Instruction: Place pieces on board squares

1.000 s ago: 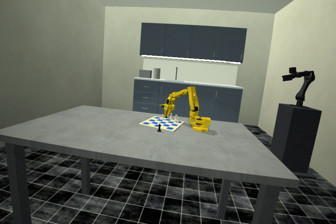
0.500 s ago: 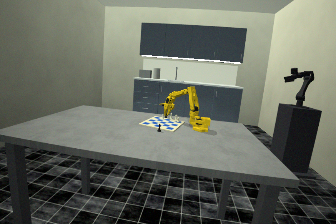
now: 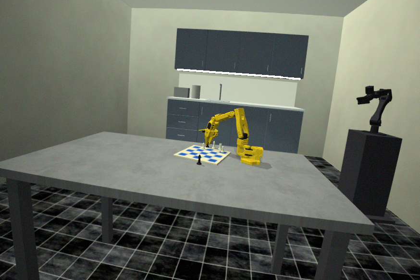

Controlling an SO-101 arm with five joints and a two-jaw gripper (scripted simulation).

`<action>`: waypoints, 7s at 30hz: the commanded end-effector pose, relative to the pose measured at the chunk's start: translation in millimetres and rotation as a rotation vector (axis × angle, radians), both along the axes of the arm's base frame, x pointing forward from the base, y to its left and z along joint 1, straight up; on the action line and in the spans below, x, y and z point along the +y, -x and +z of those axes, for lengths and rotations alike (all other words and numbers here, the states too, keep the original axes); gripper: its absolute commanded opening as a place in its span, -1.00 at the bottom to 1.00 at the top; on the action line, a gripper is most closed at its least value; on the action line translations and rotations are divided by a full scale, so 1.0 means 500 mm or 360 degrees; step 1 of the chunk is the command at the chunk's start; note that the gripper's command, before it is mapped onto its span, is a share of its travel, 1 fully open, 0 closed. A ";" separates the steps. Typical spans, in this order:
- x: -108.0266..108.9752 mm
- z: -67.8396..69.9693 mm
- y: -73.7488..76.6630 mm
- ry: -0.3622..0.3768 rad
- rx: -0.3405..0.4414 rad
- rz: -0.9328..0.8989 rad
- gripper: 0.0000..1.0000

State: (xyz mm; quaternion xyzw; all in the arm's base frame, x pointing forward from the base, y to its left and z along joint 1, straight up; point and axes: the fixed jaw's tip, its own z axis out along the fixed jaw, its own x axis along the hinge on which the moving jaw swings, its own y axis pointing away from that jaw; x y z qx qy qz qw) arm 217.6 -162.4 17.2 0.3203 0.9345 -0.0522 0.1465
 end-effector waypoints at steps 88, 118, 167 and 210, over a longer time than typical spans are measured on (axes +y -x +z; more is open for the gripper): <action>-0.002 0.096 0.010 -0.0020 0.0025 -0.0018 -1.00; 0.324 0.090 0.065 -0.0014 0.0045 0.1008 -1.00; 0.388 0.090 0.071 -0.0010 0.0047 0.1288 -1.00; 0.388 0.031 0.071 -0.0010 0.0048 0.1288 -1.00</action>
